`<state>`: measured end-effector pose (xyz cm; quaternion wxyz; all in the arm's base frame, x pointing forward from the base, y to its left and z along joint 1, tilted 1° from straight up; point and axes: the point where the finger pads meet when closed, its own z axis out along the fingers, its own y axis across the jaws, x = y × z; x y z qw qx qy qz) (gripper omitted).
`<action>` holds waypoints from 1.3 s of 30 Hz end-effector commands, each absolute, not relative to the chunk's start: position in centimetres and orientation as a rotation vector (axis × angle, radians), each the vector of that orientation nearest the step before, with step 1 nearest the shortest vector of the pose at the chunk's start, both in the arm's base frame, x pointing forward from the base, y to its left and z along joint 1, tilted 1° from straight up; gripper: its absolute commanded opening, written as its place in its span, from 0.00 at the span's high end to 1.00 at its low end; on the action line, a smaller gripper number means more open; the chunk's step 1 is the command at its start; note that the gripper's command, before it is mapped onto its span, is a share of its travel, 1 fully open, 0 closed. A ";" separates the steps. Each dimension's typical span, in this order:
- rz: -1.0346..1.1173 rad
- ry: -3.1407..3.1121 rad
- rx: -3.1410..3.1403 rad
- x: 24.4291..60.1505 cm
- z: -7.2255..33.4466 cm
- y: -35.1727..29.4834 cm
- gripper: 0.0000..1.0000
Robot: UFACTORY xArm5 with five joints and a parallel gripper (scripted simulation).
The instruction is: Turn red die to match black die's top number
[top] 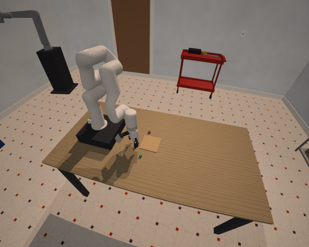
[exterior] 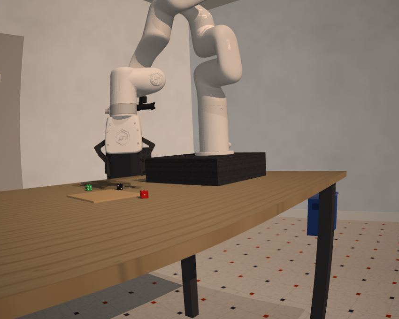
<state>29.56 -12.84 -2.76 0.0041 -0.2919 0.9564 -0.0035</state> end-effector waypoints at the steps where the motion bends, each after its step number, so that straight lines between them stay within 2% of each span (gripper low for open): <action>1: -0.013 2.994 -0.911 31.4 -2.6 -10.0 0.00; 17: -0.010 2.988 -0.910 36.7 -2.4 -1.1 0.00; 39: -0.009 2.988 -0.910 37.0 -2.4 -0.5 0.00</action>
